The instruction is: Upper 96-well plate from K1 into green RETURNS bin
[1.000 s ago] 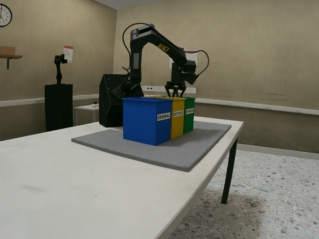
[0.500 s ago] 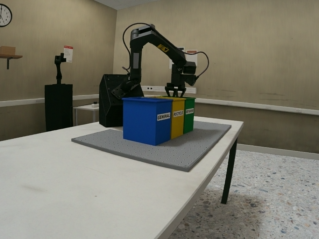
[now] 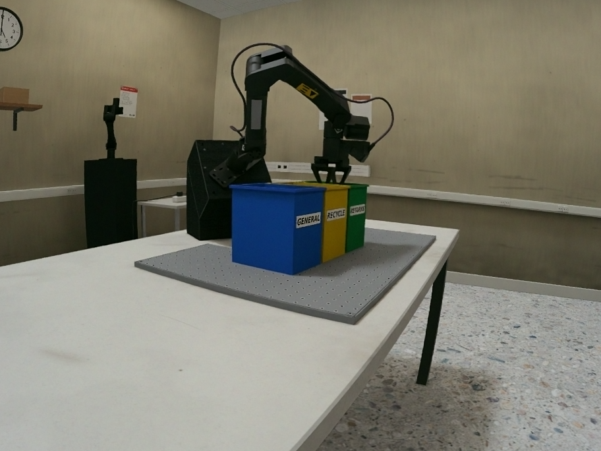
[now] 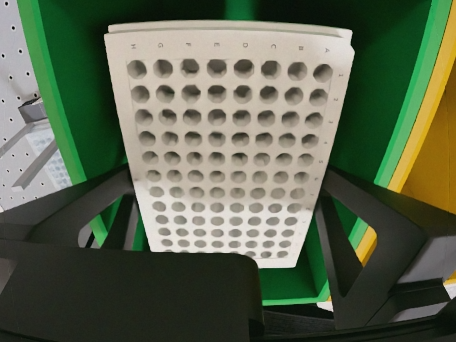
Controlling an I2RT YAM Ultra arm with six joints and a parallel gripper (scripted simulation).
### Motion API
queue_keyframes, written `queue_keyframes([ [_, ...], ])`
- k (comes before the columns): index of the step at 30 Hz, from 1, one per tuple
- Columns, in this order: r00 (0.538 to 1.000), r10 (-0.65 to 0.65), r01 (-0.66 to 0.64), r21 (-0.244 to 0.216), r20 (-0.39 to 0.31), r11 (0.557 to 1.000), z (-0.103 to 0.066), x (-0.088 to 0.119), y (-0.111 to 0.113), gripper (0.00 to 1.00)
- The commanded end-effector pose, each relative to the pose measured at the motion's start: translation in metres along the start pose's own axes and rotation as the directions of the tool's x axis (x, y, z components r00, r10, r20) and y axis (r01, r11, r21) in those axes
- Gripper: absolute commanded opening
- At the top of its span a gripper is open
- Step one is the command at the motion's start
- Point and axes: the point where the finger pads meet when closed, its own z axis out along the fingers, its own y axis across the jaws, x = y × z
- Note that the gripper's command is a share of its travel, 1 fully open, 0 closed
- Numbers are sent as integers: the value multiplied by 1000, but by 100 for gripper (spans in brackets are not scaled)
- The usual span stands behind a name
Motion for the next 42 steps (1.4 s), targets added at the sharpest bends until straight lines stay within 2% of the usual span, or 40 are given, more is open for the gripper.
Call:
queue_keyframes([
  [1, 1000, 16, -15, -30, 25, 999, -6, -2, 1, 0],
  [6, 999, 25, -24, -34, 31, 999, -9, -8, 0, 0],
  [15, 1000, 17, -17, -28, 25, 999, -7, -3, -1, 0],
  [16, 1000, 16, -16, -17, 18, 1000, -5, -4, -1, 0],
  [30, 1000, 16, -16, -17, 18, 1000, -5, -3, -1, 0],
  [32, 1000, 7, -7, -22, 18, 1000, -5, 2, -2, 0],
  [35, 998, 39, -38, -39, 39, 999, -11, -12, -1, 0],
  [42, 998, 43, -41, -38, 39, 998, -11, -13, -2, 0],
])
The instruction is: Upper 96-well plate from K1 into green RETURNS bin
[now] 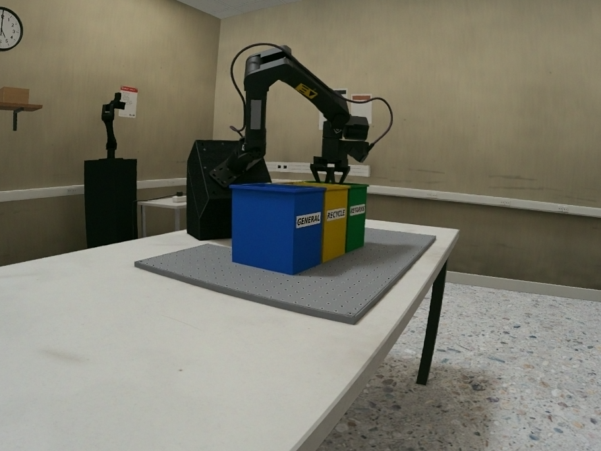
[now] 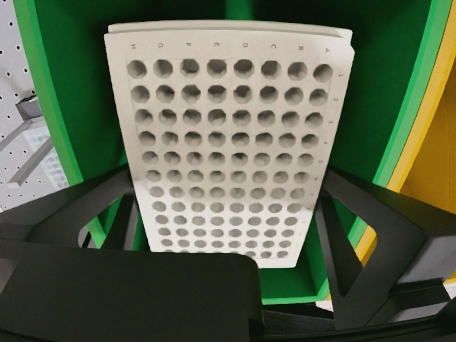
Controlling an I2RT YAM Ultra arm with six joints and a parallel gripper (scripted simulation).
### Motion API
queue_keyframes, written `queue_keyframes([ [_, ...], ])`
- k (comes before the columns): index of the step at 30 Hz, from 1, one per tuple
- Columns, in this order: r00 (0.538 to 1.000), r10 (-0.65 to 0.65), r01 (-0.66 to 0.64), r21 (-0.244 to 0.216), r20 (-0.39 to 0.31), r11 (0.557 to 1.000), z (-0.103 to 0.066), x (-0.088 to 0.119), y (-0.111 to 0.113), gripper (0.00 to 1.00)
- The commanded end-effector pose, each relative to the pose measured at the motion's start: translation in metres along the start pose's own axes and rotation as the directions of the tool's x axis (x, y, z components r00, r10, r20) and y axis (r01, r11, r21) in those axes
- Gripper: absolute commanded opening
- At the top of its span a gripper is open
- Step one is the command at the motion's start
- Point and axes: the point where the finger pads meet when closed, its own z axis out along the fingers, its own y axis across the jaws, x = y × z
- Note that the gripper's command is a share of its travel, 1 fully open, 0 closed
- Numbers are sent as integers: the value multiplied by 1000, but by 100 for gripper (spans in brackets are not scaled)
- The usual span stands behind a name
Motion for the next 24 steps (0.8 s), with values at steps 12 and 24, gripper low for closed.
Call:
queue_keyframes([
  [12, 998, 49, -47, -40, 40, 998, -12, -17, 0, 0],
  [24, 998, 50, -48, -40, 40, 998, -12, -17, 0, 99],
])
